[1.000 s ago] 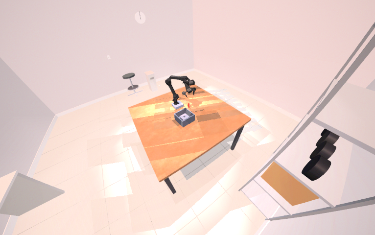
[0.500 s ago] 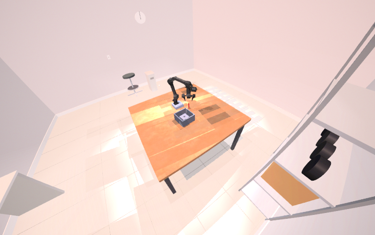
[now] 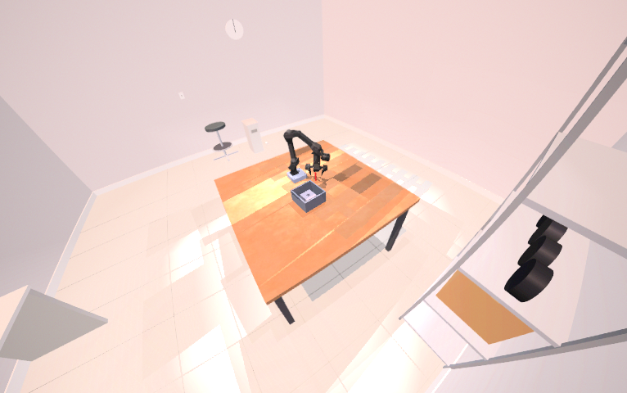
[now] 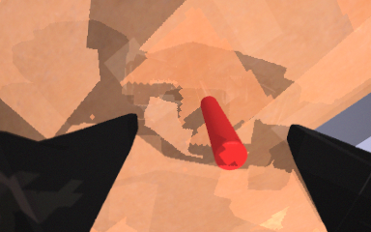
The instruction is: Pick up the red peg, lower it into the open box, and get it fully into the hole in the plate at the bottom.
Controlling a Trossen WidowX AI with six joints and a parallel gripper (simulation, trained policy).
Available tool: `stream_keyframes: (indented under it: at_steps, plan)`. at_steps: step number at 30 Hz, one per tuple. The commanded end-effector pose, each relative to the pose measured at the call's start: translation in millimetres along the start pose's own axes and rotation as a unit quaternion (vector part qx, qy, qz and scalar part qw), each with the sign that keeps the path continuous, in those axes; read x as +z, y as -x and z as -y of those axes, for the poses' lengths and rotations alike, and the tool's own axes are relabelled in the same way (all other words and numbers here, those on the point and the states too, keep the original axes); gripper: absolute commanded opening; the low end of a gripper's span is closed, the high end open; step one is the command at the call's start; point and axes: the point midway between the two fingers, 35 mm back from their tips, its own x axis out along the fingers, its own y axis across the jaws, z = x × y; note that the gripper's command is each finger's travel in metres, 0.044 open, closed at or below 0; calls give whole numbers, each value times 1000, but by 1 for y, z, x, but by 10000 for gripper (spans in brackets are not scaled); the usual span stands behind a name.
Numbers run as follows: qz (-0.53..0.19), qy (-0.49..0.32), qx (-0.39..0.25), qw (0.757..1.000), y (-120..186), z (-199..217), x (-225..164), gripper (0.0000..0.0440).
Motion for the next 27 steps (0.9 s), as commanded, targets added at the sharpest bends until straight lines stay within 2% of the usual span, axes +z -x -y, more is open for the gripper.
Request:
stream_keyframes:
  at_steps: [1,4,17,19,21,27]
  plan:
    - [6,-3,-6,1000,-15,0,1,439]
    - [6,-2,-10,1000,-25,1,0,402]
    - [-4,-13,-54,998,-47,8,0,61]
    - [-4,-13,-62,998,-48,9,0,20]
    - [3,-12,-63,998,-45,8,3,0]
    - [30,-7,-57,998,-22,4,18,0]
